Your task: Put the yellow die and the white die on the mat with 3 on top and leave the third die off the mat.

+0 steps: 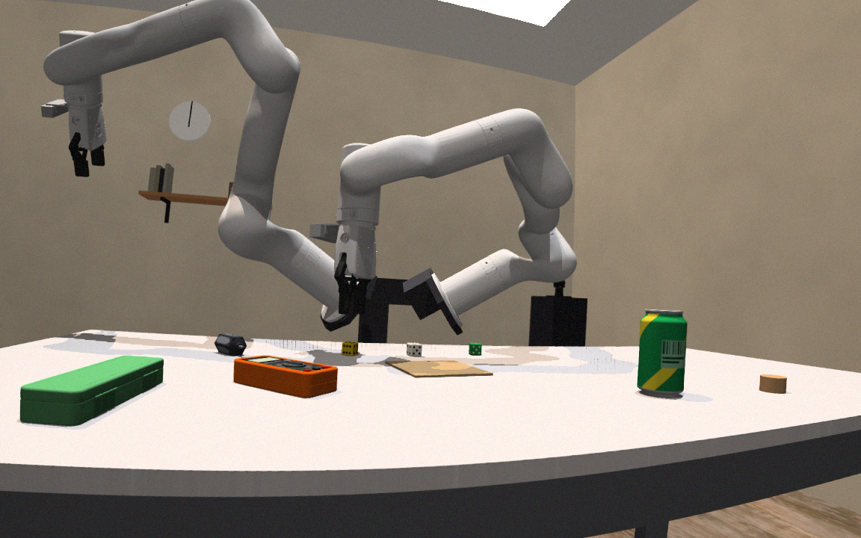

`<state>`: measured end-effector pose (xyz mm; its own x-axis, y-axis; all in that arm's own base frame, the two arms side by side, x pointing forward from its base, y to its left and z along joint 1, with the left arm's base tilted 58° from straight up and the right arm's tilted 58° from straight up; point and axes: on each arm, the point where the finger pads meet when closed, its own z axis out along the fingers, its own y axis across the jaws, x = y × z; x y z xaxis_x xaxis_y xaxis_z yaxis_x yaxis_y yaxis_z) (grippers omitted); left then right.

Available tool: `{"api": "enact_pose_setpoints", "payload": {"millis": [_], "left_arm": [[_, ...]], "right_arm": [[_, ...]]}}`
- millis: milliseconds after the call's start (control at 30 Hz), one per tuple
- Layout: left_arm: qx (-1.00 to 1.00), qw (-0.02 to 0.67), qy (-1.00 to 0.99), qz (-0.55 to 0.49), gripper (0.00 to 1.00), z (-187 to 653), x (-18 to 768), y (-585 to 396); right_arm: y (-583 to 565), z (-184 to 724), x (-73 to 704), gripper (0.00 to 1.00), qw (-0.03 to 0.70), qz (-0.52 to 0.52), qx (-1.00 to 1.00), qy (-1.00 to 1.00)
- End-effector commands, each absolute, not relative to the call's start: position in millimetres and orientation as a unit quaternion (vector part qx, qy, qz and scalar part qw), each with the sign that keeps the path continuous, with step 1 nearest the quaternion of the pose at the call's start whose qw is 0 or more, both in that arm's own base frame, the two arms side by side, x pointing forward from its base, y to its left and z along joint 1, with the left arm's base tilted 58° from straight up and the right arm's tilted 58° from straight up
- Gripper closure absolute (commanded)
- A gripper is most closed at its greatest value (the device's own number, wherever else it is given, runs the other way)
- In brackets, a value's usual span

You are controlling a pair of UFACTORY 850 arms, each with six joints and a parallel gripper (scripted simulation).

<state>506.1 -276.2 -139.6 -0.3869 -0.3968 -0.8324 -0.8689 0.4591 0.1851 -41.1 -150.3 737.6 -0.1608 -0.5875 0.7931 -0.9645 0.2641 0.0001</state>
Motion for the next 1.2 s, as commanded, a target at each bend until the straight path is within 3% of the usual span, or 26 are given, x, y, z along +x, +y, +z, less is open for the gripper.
{"api": "enact_pose_setpoints", "payload": {"millis": [0, 1167], "left_arm": [[-0.412, 0.371, 0.769, 0.317, 0.57, -140, 507, -276], [-0.412, 0.371, 0.769, 0.317, 0.57, -162, 519, -241]], "right_arm": [[-150, 738, -41, 0.0, 0.352, 0.269, 0.544, -0.713], [-150, 738, -41, 0.0, 0.352, 0.269, 0.544, -0.713]]}}
